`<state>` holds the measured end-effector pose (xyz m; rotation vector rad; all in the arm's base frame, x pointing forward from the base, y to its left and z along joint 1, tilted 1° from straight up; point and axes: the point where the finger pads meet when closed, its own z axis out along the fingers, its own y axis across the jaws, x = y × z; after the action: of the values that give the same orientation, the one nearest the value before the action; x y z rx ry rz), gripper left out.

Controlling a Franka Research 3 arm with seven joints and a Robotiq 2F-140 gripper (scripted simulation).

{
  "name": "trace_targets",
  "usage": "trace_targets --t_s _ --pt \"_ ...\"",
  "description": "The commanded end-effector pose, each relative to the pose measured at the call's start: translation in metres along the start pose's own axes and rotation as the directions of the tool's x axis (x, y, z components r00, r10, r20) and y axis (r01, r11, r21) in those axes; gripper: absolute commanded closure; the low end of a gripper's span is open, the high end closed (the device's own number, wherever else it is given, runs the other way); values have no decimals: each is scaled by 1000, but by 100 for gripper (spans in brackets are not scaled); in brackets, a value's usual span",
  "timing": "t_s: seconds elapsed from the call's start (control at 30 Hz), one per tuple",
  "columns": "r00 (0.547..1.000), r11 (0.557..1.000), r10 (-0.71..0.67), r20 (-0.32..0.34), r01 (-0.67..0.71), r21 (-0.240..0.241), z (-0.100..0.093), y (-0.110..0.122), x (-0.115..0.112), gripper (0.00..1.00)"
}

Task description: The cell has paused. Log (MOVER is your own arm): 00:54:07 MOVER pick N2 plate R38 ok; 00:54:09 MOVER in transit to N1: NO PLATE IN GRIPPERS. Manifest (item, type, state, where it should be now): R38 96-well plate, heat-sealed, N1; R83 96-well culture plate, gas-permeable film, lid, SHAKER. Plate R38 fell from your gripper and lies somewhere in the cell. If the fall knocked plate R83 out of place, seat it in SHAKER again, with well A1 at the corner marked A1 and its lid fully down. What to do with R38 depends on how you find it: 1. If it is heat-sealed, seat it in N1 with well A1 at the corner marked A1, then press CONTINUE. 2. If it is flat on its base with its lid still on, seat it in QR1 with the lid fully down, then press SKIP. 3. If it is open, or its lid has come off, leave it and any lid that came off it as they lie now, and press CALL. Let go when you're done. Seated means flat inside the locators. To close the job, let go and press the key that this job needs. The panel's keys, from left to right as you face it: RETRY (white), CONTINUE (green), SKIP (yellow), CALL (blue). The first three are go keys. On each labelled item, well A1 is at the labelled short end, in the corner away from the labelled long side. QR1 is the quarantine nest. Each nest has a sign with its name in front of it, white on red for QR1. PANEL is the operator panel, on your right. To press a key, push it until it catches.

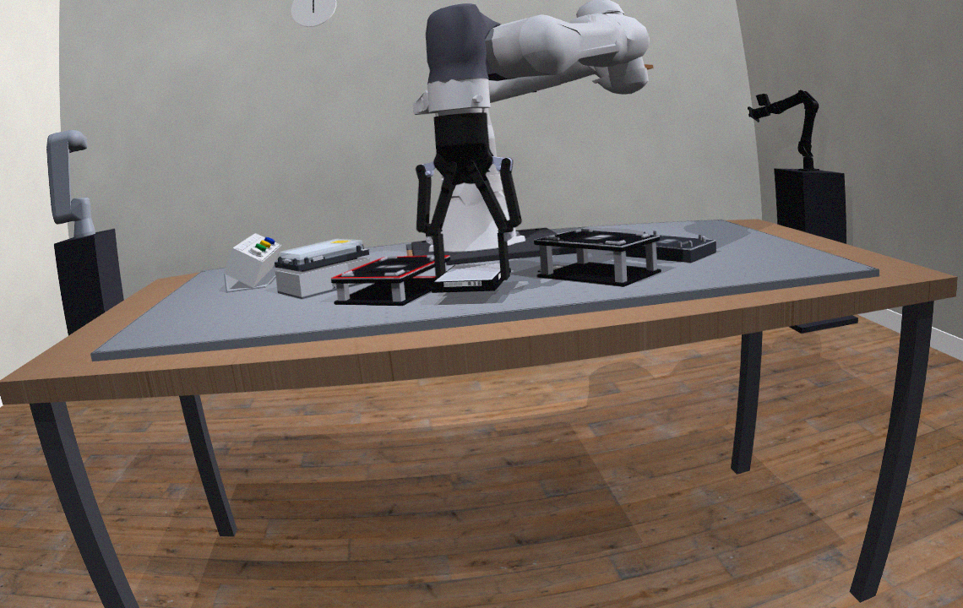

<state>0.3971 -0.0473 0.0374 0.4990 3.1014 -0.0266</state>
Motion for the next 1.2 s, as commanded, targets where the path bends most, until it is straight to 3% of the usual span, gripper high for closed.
trace_targets --t_s 0.0,0.67,1.17 --pt "1000 1000 2 -4 -2 -2 0 1 1 90" --pt "1000 1000 2 -4 -2 -2 -3 1 1 90" --pt "1000 1000 2 -4 -2 -2 -21 1 1 90"
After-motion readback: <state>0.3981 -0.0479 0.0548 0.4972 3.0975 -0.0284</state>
